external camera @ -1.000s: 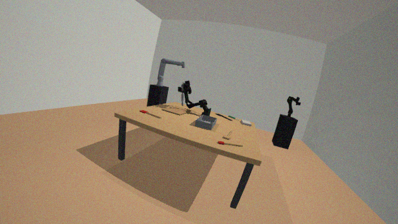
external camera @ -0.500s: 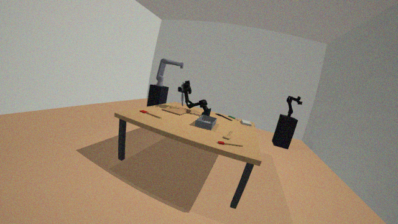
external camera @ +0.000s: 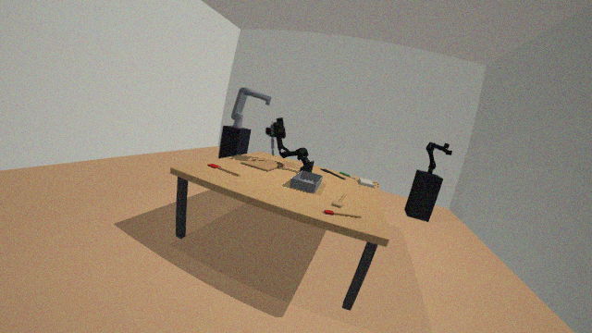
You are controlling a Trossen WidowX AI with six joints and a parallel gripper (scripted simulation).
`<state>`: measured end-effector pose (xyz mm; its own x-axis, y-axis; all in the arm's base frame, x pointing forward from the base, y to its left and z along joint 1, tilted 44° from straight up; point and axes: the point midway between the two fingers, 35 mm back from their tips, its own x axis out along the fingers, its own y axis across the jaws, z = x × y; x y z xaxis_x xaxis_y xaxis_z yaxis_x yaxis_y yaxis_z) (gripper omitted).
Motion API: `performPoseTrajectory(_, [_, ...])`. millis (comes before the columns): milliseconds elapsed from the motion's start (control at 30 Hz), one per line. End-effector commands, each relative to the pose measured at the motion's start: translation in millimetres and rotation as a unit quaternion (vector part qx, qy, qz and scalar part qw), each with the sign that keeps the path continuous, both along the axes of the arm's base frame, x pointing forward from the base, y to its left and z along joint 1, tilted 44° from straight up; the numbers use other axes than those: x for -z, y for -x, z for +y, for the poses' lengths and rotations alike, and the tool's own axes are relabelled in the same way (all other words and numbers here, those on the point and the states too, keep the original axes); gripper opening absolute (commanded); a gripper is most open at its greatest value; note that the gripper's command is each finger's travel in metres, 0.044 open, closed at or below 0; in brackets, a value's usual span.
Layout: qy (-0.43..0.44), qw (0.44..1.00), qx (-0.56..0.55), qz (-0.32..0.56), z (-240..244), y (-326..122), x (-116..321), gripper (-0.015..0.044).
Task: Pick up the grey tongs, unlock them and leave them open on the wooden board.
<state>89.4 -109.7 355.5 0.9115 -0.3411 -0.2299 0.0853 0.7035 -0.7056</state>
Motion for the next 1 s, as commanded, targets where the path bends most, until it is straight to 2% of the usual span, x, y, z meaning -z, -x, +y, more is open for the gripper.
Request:
performPoseTrajectory(0, [0.019, 0.999, 0.022, 0.022, 5.3, -0.5, -2.2, -0.0150])
performPoseTrajectory(967, [0.067, 0.973, 0.157, 0.156, 14.6, -10.4, -1.9, -0.0150])
